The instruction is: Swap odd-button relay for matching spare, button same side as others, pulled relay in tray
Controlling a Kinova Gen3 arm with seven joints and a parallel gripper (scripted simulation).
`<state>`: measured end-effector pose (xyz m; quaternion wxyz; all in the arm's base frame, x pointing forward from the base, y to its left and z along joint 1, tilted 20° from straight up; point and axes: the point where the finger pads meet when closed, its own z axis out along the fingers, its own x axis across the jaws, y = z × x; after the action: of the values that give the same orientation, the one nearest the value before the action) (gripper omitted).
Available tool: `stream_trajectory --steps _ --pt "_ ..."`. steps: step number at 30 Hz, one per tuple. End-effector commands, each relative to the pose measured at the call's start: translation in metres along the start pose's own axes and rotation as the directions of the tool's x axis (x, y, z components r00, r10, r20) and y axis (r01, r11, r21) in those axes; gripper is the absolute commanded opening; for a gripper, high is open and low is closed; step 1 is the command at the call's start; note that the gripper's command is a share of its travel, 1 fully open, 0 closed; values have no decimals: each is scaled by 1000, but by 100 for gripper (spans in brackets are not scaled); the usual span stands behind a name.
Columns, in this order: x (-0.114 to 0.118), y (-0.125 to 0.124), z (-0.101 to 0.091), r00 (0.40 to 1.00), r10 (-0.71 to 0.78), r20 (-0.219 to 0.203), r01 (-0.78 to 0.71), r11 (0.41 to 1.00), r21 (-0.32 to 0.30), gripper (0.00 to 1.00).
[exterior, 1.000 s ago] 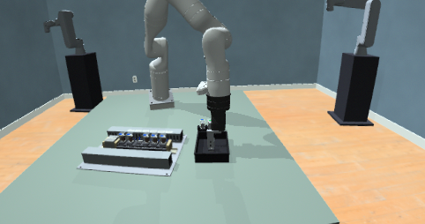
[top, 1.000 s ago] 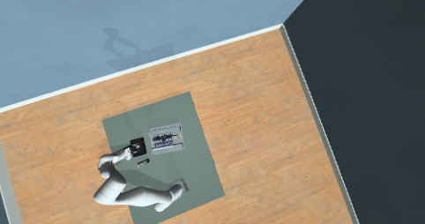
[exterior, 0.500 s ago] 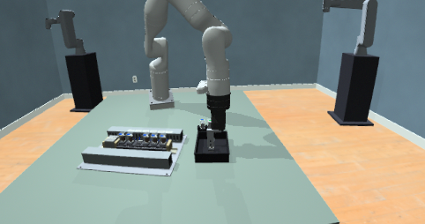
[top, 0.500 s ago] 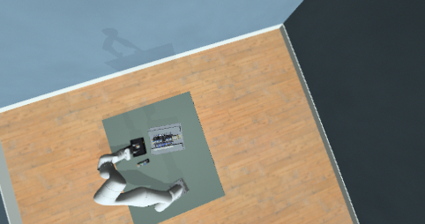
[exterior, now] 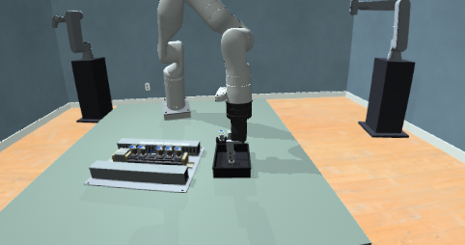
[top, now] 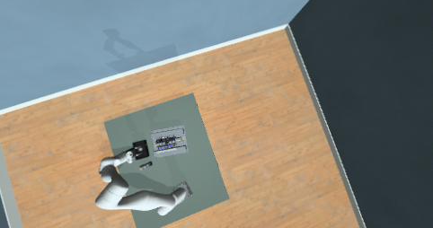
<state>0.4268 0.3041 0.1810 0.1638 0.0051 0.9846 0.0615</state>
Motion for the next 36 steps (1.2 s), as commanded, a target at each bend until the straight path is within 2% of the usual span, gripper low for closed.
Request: stream_trajectory --steps 1,36 --pt "-1 1 -2 1000 0 3 0 1000 -2 100" --pt "-1 1 -9 1000 0 3 0 1000 -2 100"
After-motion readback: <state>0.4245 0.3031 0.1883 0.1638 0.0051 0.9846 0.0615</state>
